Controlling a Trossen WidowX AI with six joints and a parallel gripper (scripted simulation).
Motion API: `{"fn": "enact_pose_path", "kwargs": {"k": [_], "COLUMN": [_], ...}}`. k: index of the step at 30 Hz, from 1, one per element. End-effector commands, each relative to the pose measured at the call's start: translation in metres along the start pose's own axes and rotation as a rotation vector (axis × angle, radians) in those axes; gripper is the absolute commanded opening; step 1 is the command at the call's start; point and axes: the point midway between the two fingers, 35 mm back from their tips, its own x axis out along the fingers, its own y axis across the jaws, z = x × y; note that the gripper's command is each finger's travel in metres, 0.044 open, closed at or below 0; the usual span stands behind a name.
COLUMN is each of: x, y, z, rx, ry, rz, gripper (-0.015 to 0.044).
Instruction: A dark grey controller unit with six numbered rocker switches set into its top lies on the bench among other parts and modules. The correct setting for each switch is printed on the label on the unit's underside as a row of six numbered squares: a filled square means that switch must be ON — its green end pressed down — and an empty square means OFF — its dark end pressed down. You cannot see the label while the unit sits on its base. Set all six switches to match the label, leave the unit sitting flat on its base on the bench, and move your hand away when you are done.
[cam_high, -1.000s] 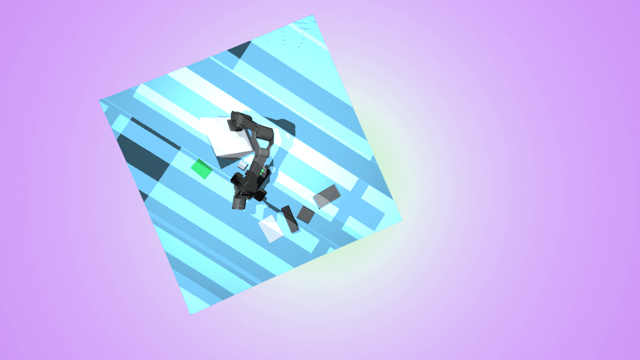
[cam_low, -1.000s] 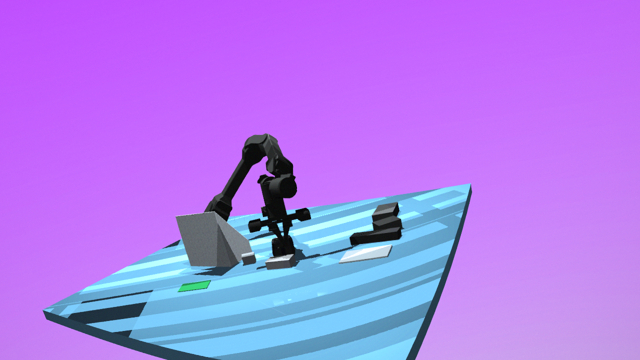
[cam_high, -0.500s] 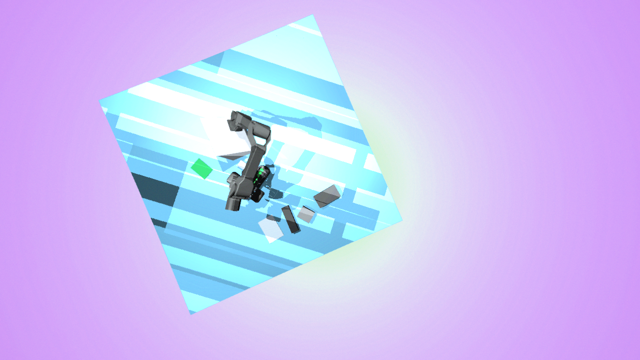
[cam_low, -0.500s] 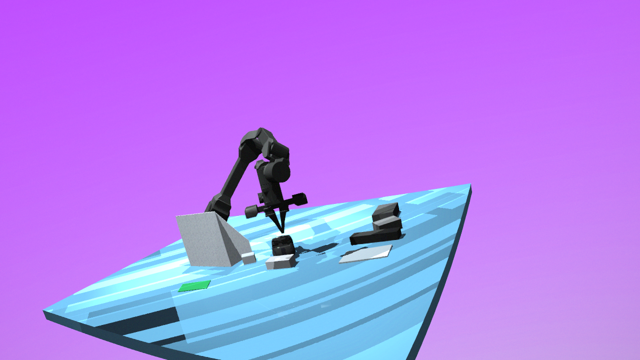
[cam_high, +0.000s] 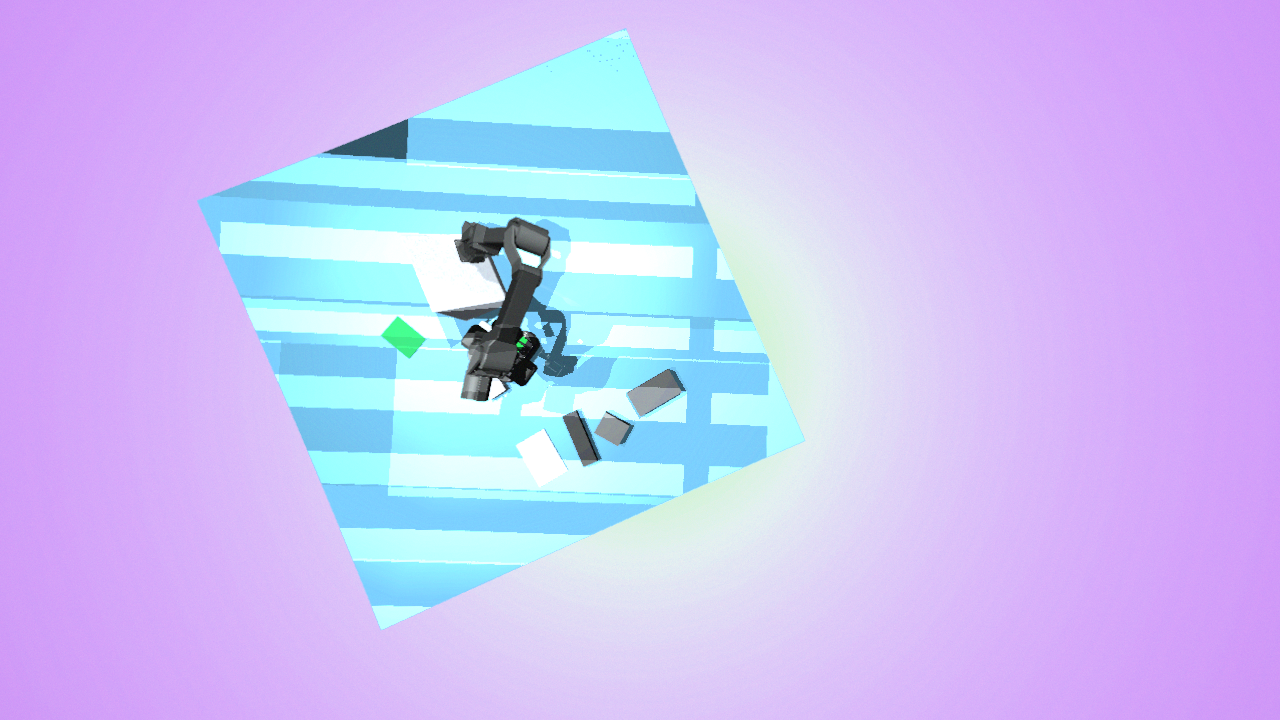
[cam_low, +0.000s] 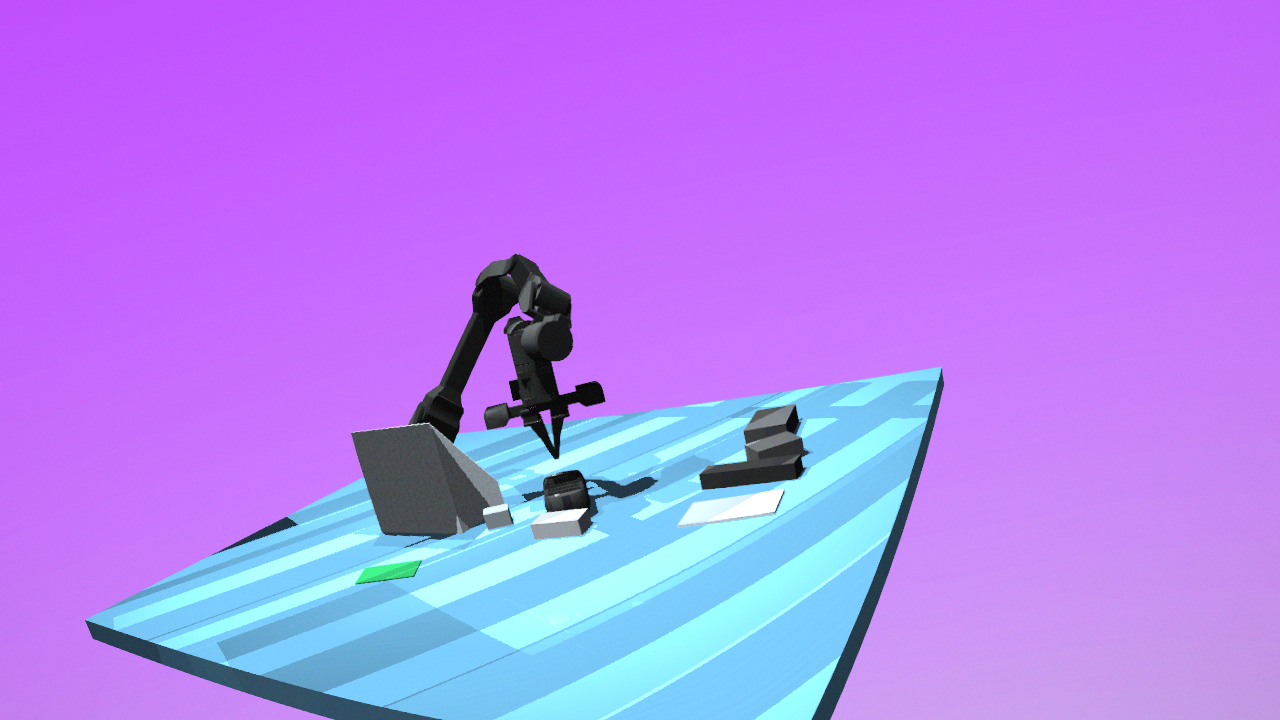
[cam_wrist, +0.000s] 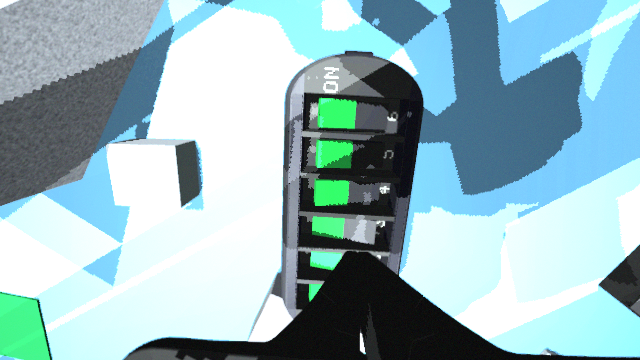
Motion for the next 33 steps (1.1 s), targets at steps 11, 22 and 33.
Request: {"fn": "enact_pose_path", "kwargs": {"k": [11, 22, 33], "x": [0.000, 0.000, 0.022], "y": [0.001, 0.001, 0.035], "z": [0.001, 0.001, 0.001], "rx": [0.004, 0.004, 0.005], "ry": [0.000, 0.000, 0.000], "rz": [0.001, 0.001, 0.002], "gripper": [0.0000, 0.0000, 0.0000]}}
